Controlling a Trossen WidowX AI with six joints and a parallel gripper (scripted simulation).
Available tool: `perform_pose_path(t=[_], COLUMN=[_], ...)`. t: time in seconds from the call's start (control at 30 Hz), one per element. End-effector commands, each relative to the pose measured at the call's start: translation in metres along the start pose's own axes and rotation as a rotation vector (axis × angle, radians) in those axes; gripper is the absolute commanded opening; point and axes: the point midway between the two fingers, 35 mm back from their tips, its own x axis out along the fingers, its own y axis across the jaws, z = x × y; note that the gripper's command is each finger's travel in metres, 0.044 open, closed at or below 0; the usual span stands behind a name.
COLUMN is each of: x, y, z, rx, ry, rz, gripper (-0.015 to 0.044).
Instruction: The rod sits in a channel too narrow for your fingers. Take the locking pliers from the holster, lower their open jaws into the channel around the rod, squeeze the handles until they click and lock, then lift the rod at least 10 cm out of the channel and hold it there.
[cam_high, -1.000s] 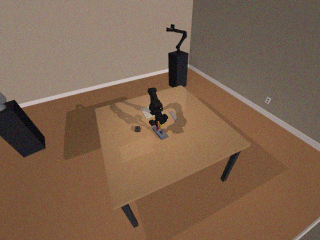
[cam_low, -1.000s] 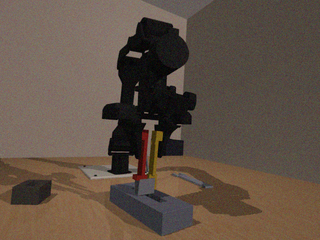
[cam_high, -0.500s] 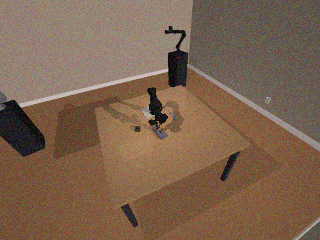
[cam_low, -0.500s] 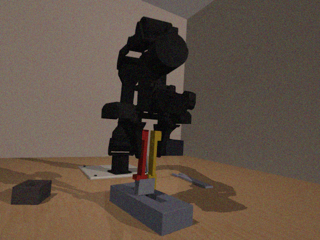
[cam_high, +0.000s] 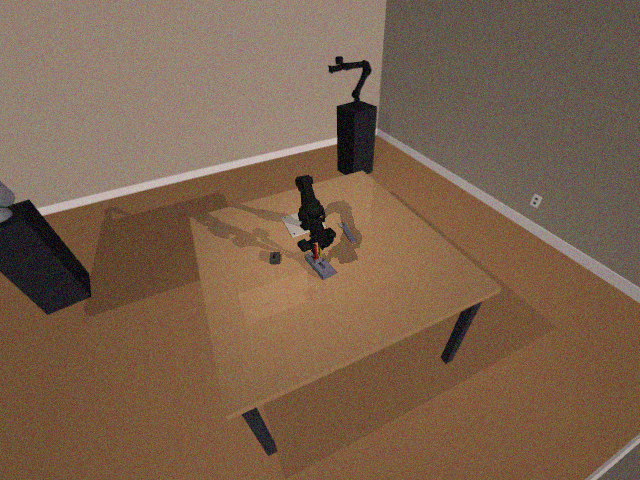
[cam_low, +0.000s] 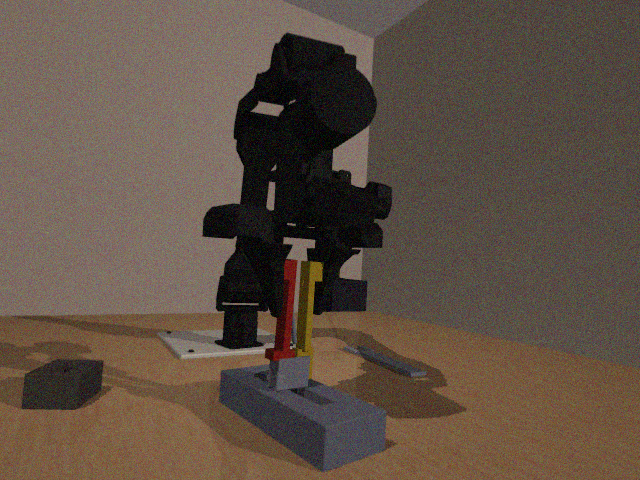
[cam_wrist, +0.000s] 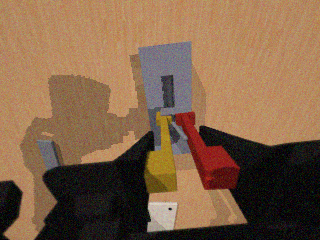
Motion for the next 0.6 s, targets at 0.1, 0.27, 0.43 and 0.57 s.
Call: perform_pose_path(t=[0.1,0.27,0.43,0.57], x=[0.0000,-0.0009,-0.0038,-0.0061], y=[-0.0012,-0.0014,-0.0020,-0.0026], z=[0.0002,0.0004,0.0007,0.0010], rx=[-0.003,-0.003,-0.003,-0.002], ry=[-0.001,-0.001,-0.001,-0.001], rz=[-0.003,-0.002,0.000,0.002], gripper=[0.0108,0.0108,0.0108,0.0108])
